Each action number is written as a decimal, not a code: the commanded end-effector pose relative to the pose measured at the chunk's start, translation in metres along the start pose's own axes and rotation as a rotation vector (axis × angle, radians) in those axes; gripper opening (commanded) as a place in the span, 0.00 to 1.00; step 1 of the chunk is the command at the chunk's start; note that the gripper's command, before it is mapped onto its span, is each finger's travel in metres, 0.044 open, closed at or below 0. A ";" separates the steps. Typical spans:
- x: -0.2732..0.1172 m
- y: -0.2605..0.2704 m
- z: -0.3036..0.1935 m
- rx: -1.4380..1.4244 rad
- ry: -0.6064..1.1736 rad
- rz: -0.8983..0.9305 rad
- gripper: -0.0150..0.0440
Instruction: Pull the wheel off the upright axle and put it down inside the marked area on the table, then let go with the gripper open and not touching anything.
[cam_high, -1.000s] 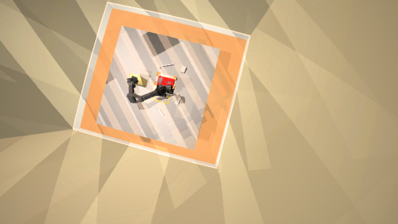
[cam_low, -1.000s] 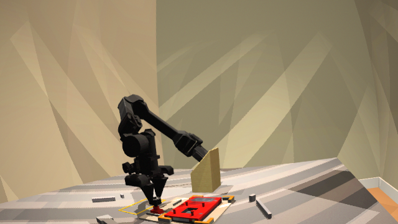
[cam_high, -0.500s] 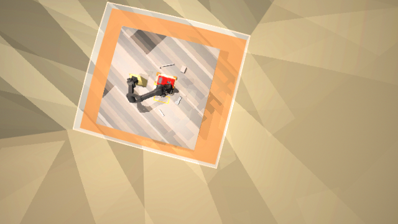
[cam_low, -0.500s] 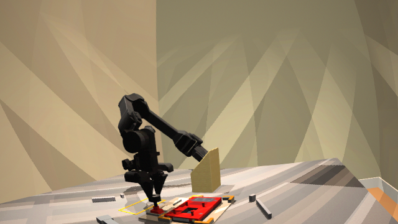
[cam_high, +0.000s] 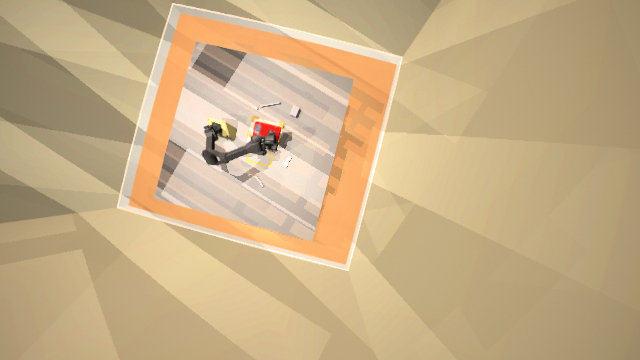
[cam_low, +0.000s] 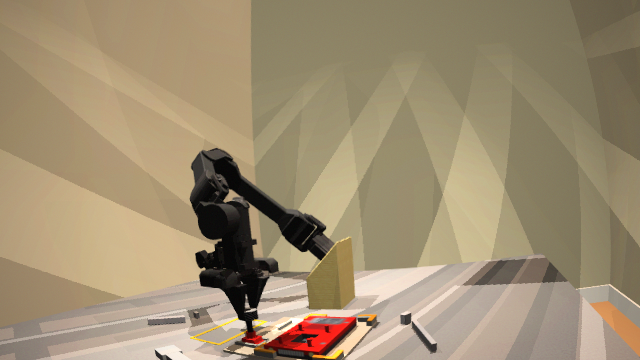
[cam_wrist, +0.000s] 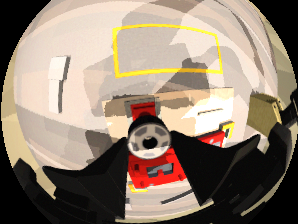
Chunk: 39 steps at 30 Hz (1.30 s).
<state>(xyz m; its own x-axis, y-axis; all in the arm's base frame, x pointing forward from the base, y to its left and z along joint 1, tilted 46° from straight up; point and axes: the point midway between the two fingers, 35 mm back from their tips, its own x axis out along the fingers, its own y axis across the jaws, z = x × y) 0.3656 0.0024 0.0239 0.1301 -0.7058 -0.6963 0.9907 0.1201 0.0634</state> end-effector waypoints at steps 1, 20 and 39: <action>-0.002 0.000 0.000 0.003 0.002 0.001 0.25; -0.033 -0.003 0.001 -0.005 -0.002 0.000 0.25; -0.039 -0.042 0.079 -0.002 0.001 0.000 0.25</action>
<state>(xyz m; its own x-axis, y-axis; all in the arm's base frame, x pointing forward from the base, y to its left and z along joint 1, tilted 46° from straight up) 0.3289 -0.0224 0.0978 0.1307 -0.7015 -0.7005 0.9908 0.1181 0.0666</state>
